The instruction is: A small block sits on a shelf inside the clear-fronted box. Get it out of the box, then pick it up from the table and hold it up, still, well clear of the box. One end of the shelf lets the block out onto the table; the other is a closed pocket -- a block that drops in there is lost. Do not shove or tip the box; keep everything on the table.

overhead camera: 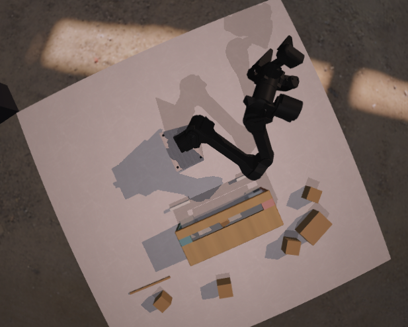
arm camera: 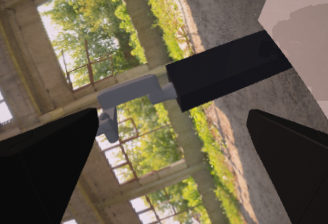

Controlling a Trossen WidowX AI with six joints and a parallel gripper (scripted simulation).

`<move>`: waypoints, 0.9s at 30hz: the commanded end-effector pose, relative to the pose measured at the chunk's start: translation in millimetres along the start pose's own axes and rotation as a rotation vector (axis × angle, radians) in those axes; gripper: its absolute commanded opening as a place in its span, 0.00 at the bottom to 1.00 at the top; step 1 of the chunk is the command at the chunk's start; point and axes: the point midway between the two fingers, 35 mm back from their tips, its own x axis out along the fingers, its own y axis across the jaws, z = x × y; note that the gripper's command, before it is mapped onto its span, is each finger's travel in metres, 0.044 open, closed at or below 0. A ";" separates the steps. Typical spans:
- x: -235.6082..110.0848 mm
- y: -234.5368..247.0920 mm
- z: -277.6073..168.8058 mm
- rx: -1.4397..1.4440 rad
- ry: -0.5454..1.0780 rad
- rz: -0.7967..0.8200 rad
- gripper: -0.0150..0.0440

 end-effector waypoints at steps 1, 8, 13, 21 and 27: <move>0.2 0.5 -1.2 -0.004 0.005 0.002 0.93; -1.8 30.9 -73.4 -0.257 0.269 0.169 0.93; -27.7 56.3 -137.8 -0.468 0.504 0.377 0.93; -115.2 89.2 -218.4 -0.747 0.828 0.835 0.93; -178.2 98.4 -244.9 -0.860 0.963 1.126 0.93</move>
